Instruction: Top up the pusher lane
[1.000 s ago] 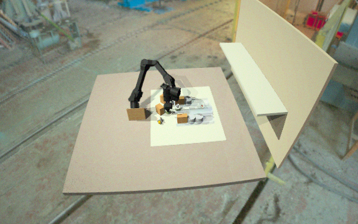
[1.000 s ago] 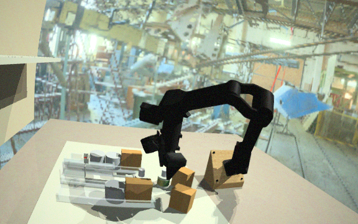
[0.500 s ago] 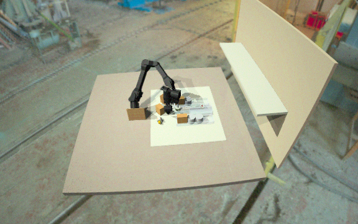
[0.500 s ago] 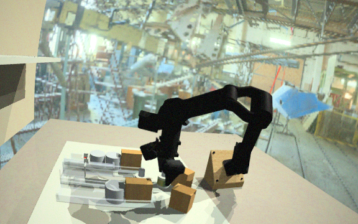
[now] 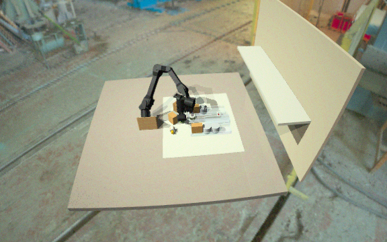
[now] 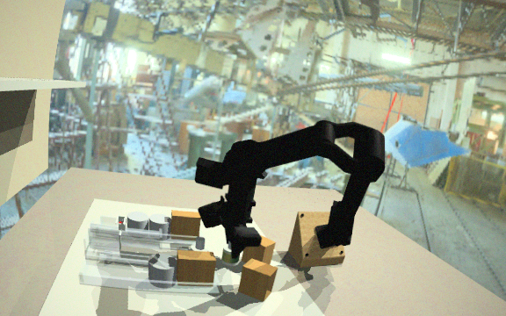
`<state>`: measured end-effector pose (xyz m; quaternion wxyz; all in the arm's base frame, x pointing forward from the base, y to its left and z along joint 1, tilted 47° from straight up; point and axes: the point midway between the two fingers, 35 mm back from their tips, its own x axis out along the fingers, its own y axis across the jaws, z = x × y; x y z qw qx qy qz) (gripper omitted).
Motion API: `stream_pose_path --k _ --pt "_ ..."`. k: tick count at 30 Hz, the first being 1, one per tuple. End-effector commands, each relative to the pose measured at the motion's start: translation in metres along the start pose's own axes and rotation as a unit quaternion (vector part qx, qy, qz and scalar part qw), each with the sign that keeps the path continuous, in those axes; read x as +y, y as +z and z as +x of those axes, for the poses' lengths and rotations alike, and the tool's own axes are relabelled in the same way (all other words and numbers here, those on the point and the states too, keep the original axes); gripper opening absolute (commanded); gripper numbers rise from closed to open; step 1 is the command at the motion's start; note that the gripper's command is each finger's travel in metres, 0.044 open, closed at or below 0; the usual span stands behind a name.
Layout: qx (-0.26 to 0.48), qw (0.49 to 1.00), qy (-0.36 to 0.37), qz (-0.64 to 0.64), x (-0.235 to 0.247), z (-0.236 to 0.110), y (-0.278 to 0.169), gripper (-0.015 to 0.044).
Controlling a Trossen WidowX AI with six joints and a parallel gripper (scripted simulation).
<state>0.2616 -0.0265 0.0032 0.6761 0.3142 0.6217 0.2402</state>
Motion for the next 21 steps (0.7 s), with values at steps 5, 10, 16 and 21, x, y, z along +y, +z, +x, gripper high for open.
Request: stream_pose_path --k 5,10,16,21 --pt "-0.002 1.000 0.000 0.003 -0.001 -0.007 0.002 0.0039" --pt "-0.002 1.000 -0.002 0.003 -0.003 -0.031 0.008 0.0000" --pt "-0.002 1.000 -0.003 0.003 -0.005 -0.061 0.011 0.0000" --pt "-0.001 1.000 -0.002 0.003 -0.005 -0.087 0.011 0.0000"
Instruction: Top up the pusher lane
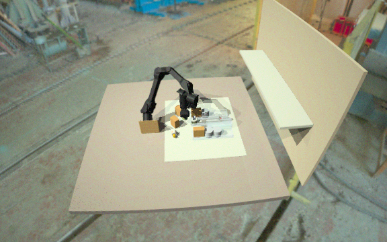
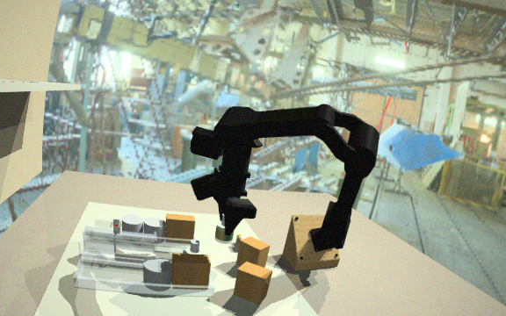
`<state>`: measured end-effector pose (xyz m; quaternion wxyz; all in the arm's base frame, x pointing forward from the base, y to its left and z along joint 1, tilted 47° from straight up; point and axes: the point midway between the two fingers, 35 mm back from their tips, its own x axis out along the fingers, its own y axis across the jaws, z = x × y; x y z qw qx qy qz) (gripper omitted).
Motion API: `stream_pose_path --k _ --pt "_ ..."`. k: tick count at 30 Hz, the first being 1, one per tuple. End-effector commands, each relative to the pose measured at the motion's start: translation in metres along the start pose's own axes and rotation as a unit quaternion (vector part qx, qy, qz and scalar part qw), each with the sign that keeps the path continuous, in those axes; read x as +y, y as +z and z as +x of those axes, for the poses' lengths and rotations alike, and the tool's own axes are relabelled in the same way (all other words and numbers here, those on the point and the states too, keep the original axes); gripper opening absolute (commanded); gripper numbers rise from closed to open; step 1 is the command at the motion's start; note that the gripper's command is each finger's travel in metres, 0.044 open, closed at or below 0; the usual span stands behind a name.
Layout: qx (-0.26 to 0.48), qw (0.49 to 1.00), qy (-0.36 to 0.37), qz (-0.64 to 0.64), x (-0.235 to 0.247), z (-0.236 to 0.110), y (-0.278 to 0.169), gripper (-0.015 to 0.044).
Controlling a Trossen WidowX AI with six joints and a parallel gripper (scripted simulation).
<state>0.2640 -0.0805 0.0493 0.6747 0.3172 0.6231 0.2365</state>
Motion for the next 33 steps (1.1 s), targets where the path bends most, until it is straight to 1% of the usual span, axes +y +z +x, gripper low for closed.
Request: stream_pose_path --k 1,4,7,17,23,30,33 --pt "-0.001 1.000 -0.001 -0.002 -0.001 -0.022 0.000 0.0000" --pt "-0.001 1.000 0.000 -0.002 0.000 -0.034 -0.001 0.0000" --pt "-0.001 1.000 0.000 -0.002 0.000 -0.034 -0.001 0.0000" --pt "-0.002 1.000 0.001 -0.002 0.015 0.013 0.021 0.0000" --pt "-0.002 1.000 0.001 -0.002 0.016 0.020 0.022 0.0000" --pt "-0.002 1.000 0.002 -0.002 0.017 0.041 0.022 0.0000" --pt "-0.002 1.000 0.002 -0.002 0.017 0.041 0.022 0.0000"
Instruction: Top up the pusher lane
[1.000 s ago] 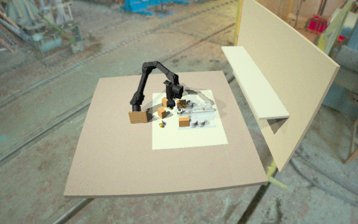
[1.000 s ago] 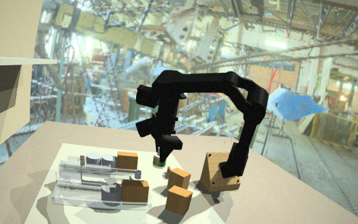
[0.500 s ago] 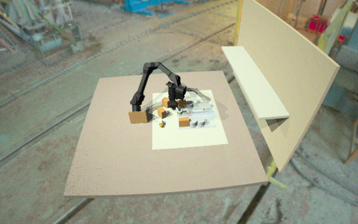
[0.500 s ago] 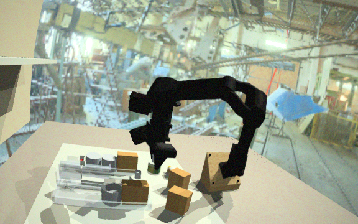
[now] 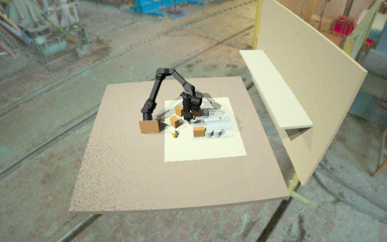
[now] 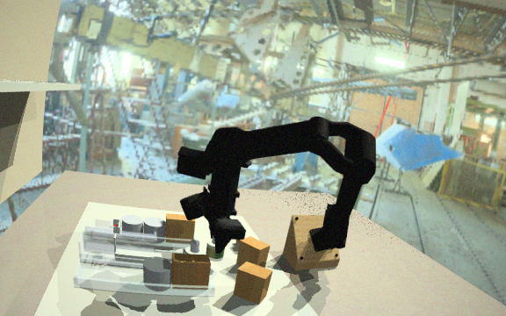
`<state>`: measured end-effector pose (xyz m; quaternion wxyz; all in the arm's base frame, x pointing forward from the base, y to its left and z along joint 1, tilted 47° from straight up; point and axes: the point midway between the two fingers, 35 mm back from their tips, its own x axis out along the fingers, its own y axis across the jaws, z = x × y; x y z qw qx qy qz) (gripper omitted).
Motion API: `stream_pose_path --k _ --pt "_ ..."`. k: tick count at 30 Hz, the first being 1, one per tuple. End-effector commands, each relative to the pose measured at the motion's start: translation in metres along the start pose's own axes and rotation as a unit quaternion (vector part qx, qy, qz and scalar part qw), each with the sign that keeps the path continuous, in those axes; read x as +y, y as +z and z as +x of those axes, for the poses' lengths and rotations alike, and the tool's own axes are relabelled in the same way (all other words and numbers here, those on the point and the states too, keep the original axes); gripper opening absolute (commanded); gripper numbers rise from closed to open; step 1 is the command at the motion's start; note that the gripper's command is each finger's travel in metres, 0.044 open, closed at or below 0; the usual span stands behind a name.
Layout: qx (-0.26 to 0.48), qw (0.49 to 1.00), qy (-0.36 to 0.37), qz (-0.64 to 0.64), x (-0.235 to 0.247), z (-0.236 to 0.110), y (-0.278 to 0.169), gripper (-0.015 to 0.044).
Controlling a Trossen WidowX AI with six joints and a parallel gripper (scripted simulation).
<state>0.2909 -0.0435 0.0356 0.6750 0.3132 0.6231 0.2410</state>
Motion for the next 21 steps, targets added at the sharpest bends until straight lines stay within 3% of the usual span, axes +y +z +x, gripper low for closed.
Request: stream_pose_path --k 1,21 --pt "-0.004 1.000 0.001 0.004 -0.0008 0.0023 0.0010 0.0000" --pt "-0.004 1.000 0.001 0.003 -0.0010 0.0024 0.0097 0.0000"
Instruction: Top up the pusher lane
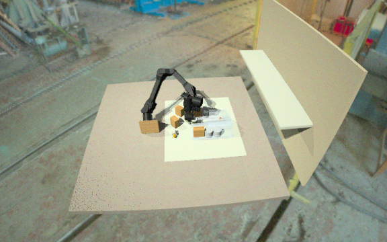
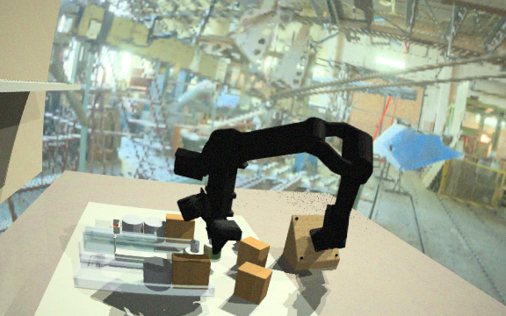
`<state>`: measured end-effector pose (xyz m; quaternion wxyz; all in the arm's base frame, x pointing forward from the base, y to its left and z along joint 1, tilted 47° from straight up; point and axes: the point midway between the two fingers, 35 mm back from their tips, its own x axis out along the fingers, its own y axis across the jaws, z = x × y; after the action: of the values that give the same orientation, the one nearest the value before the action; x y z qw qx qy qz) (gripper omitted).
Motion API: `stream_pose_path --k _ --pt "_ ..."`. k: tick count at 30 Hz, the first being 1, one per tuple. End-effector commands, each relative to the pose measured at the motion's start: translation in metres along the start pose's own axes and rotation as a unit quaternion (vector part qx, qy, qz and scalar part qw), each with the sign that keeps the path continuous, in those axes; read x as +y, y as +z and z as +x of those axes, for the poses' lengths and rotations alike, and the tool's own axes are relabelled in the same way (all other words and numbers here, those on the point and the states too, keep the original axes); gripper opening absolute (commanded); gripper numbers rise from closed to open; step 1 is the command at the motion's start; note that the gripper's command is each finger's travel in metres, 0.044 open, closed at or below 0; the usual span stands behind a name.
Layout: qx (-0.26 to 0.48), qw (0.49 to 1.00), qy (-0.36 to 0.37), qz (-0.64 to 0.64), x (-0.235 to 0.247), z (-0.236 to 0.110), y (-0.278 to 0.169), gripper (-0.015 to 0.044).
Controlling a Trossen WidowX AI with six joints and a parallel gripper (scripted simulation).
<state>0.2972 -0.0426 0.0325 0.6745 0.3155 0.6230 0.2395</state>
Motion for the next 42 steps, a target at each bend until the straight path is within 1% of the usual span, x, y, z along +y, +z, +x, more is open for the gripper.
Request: stream_pose_path --k 1,42 --pt "-0.003 1.000 0.000 0.001 0.000 -0.001 0.004 0.0000" --pt "-0.004 1.000 0.000 0.000 0.000 -0.001 0.022 0.0000"
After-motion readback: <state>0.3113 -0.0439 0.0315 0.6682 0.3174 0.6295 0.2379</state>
